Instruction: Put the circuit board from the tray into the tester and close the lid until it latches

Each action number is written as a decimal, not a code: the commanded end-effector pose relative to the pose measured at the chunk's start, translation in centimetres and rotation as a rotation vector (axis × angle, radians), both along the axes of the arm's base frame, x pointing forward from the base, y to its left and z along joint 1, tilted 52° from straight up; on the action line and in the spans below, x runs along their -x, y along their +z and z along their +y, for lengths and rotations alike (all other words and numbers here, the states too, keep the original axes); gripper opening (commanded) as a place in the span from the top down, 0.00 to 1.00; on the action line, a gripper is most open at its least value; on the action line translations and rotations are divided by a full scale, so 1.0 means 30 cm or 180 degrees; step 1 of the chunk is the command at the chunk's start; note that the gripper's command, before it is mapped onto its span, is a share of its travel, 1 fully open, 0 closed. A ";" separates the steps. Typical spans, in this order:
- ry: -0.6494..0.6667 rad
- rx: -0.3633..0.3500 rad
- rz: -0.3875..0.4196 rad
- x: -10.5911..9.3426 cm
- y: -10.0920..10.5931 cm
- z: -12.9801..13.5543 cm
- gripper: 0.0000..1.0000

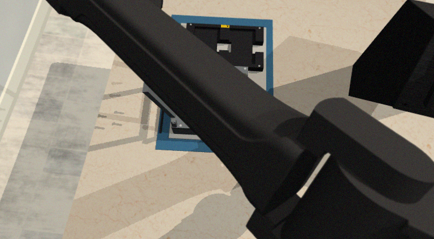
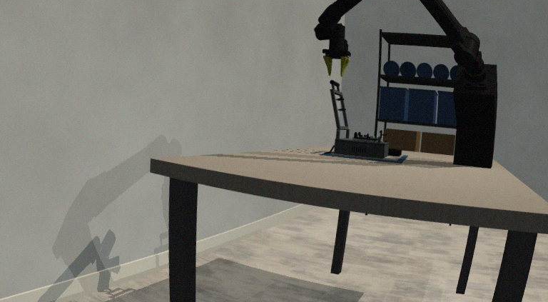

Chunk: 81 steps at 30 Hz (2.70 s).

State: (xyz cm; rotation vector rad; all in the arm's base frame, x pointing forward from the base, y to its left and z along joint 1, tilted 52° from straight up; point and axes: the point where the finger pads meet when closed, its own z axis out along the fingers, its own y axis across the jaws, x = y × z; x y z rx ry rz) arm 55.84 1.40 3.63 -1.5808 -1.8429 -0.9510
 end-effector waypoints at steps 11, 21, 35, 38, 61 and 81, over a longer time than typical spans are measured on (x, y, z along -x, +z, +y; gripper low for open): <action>-0.0115 0.0029 -0.0115 -0.050 0.057 -0.080 0.52; -0.0121 0.0030 -0.0114 -0.052 0.054 -0.078 0.52; -0.0105 0.0030 -0.0117 -0.052 0.045 -0.062 0.52; -0.0100 0.0030 -0.0120 -0.052 0.043 -0.059 0.52; -0.0090 0.0031 -0.0124 -0.052 0.040 -0.053 0.52; -0.0089 0.0031 -0.0124 -0.051 0.039 -0.053 0.52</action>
